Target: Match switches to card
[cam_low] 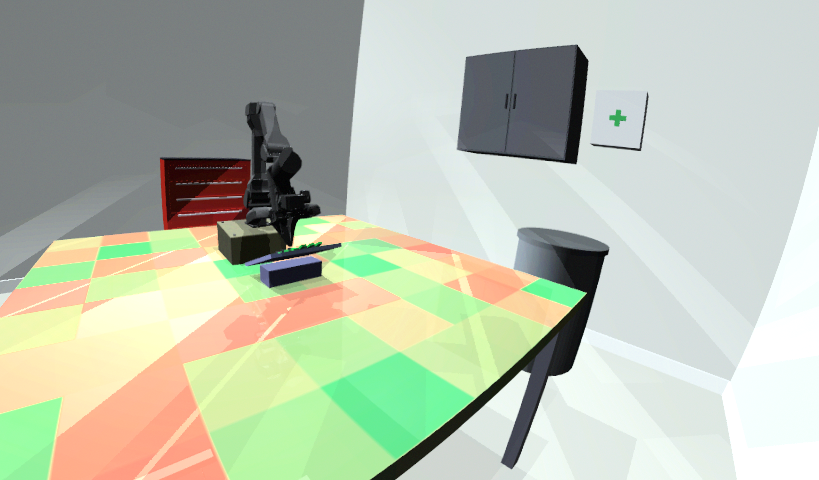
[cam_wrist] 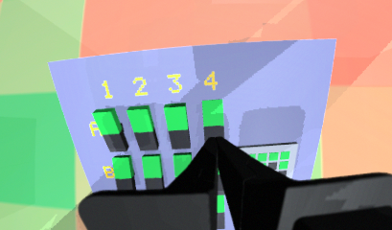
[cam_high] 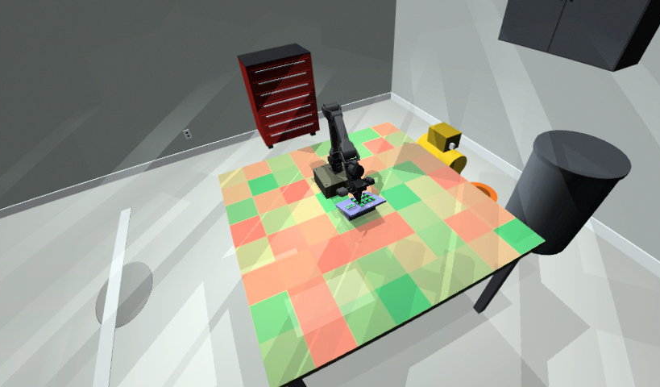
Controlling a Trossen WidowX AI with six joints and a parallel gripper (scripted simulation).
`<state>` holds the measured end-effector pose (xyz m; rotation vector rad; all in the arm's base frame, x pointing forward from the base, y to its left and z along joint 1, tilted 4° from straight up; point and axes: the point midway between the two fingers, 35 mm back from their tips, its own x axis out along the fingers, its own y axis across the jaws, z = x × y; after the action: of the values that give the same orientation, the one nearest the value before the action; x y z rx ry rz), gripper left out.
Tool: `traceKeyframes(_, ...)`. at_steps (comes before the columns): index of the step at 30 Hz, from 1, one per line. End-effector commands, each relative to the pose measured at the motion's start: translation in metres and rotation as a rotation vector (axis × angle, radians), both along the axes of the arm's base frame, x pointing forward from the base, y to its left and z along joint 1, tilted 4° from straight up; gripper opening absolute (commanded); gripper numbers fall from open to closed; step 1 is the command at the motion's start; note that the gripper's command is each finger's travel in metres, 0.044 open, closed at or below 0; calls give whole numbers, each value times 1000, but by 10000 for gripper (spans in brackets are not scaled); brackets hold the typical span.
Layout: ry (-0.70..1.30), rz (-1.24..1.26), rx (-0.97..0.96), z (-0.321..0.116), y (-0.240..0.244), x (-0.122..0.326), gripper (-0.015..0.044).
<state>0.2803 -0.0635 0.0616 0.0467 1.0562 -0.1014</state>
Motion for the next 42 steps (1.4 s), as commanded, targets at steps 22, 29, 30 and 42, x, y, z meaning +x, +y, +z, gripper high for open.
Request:
traceKeyframes(22, -2, 1, 0, -2, 0, 1, 0)
traceKeyframes(29, -2, 1, 0, -3, 0, 2, 0)
traceKeyframes(30, -2, 1, 0, -3, 0, 2, 0)
traceKeyframes(42, -2, 1, 0, -4, 0, 3, 0)
